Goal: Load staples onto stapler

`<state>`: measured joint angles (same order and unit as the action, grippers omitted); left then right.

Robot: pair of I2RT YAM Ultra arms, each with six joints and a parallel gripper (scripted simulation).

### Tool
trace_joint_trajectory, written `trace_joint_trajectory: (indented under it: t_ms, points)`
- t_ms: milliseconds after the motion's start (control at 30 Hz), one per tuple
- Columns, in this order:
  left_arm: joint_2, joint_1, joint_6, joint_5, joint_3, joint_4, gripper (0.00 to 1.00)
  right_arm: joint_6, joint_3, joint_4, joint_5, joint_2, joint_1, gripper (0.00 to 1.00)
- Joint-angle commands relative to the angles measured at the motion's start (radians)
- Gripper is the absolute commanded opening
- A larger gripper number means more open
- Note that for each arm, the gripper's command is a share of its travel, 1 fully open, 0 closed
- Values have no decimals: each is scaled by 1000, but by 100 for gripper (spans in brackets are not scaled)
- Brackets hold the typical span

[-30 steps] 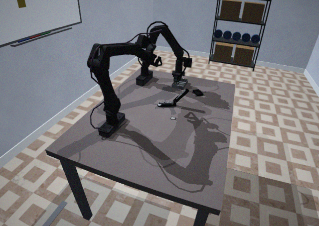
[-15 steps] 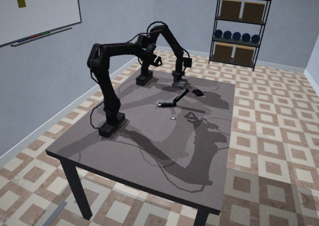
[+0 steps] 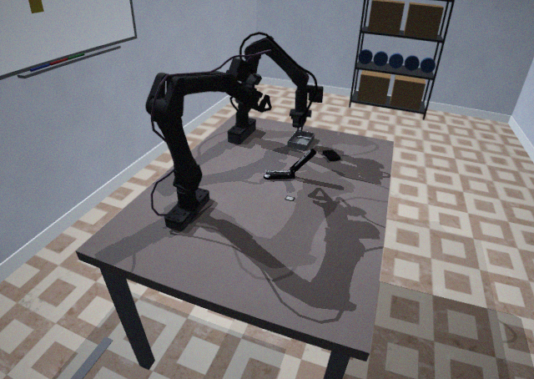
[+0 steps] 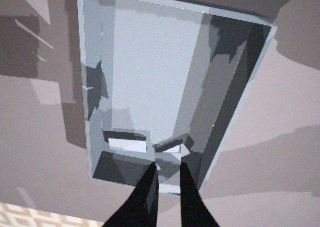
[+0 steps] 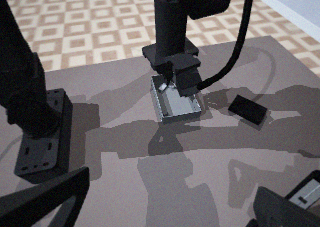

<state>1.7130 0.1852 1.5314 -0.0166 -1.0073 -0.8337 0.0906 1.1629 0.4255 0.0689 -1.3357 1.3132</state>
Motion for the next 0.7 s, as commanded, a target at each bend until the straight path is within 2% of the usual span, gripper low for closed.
trace_joint_trajectory:
  t_ms: [0, 167, 333, 400, 467, 667]
  points:
    - [-27, 13, 10, 17, -24, -59, 6, 3, 17, 60, 2, 25, -10, 100]
    - [-27, 13, 10, 16, -24, -60, 6, -6, -31, 202, -11, 136, -36, 100]
    - [-28, 13, 10, 16, -24, -61, 6, -4, -110, 378, -14, 345, -86, 100]
    - [-28, 13, 10, 16, -24, -61, 6, -4, -110, 378, -14, 345, -86, 100]
    - [-28, 13, 10, 16, -24, -61, 6, -8, -147, 461, -18, 479, -115, 100]
    - [-28, 13, 10, 16, -24, -61, 6, 1, -251, 643, -13, 729, -168, 100]
